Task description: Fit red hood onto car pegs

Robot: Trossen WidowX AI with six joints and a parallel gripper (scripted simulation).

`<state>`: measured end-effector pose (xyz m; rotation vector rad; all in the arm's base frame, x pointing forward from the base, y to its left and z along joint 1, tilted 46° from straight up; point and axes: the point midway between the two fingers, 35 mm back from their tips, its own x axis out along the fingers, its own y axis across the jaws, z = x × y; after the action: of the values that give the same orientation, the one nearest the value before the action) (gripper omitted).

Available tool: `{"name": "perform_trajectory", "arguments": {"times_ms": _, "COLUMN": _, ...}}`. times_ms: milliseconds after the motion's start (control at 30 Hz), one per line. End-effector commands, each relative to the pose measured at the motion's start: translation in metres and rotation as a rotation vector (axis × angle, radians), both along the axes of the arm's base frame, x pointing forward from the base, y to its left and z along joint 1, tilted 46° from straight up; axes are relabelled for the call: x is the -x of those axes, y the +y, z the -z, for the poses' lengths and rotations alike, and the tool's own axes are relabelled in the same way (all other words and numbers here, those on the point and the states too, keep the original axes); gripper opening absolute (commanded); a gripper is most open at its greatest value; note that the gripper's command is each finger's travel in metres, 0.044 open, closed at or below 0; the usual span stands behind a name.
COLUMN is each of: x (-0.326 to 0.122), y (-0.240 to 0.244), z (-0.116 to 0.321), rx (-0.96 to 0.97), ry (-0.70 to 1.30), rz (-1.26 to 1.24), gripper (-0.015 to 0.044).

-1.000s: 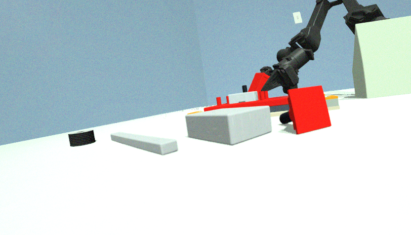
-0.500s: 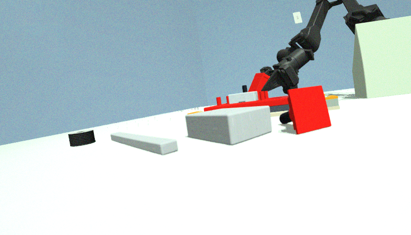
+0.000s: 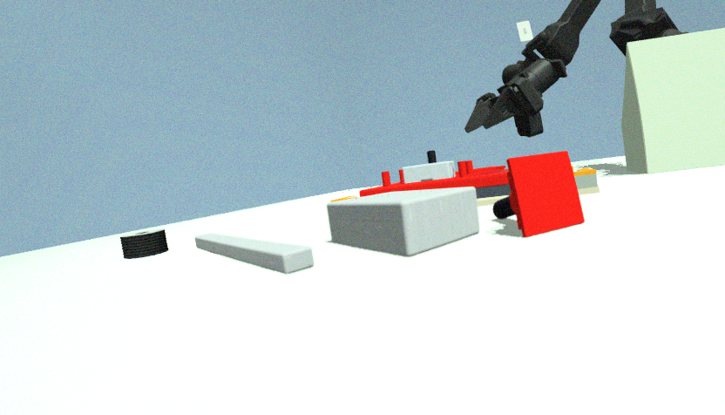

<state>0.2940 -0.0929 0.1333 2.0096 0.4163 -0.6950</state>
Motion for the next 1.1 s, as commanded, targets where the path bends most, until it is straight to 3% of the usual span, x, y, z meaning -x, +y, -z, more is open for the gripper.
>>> {"name": "perform_trajectory", "arguments": {"times_ms": 0, "x": 0.021, "y": 0.008, "z": -0.021, "rx": -0.028, "ry": 0.000, "rz": 0.024, "gripper": 0.0440}}
{"name": "perform_trajectory", "arguments": {"times_ms": 433, "x": 0.013, "y": 0.005, "z": -0.013, "rx": -0.013, "ry": 0.000, "rz": 0.014, "gripper": 0.0440}}
{"name": "perform_trajectory", "arguments": {"times_ms": 633, "x": 0.013, "y": 0.005, "z": -0.013, "rx": -0.013, "ry": 0.000, "rz": 0.014, "gripper": 0.0282}}
{"name": "perform_trajectory", "arguments": {"times_ms": 700, "x": 0.011, "y": 0.004, "z": -0.011, "rx": 0.036, "ry": 0.023, "rz": -0.014, "gripper": 0.0335}}
{"name": "perform_trajectory", "arguments": {"times_ms": 833, "x": 0.004, "y": 0.003, "z": 0.001, "rx": 0.318, "ry": 0.170, "rz": -0.206, "gripper": 0.0440}}
{"name": "perform_trajectory", "arguments": {"times_ms": 1067, "x": -0.006, "y": 0.003, "z": 0.018, "rx": 0.805, "ry": 0.466, "rz": -0.667, "gripper": 0.0440}}
